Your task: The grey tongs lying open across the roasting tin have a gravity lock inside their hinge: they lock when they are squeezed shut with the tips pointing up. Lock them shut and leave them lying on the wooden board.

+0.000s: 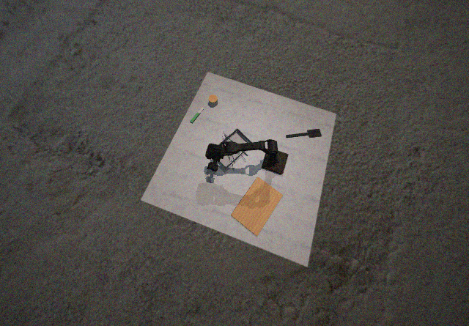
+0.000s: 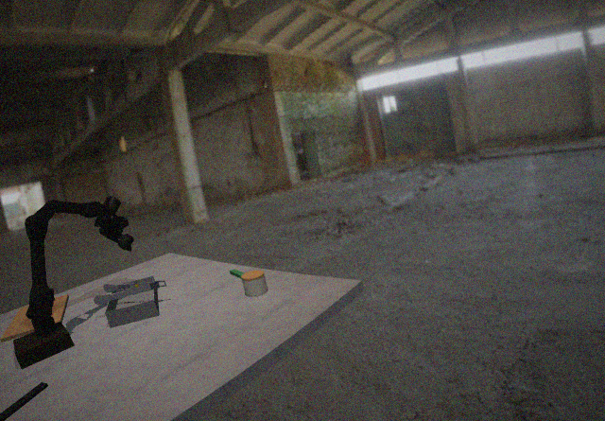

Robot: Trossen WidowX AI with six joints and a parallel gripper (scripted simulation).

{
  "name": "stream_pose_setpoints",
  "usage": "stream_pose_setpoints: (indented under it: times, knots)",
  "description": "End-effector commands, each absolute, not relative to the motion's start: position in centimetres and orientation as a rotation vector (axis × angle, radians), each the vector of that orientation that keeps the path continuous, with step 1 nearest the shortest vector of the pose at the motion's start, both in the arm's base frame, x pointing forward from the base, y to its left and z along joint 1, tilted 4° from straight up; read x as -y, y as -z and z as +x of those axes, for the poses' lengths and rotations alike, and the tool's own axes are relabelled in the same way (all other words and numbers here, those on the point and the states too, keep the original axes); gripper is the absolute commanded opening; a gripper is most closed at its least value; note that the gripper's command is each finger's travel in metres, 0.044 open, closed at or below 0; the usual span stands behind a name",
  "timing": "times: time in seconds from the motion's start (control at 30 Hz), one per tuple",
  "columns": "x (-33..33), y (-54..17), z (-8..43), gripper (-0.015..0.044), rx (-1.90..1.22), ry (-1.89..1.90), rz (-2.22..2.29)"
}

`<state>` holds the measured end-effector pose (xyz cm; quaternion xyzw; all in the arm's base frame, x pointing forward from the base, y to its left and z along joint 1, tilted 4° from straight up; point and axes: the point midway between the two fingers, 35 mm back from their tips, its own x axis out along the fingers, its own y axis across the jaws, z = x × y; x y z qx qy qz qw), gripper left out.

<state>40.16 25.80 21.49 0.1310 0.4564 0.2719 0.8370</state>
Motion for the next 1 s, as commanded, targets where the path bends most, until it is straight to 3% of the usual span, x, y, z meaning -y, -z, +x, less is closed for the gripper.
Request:
stream_pose_setpoints:
  times: [0.0,0.4,0.97]
  knots:
    - [-20.2,-18.8,40.7,0.044,-1.106,-0.348,0.331]
    - [-3.8,-13.4,35.6,0.044,-1.499,0.363,0.489]
    - [-4.3,-13.1,34.8,0.044,-1.505,0.372,0.491]
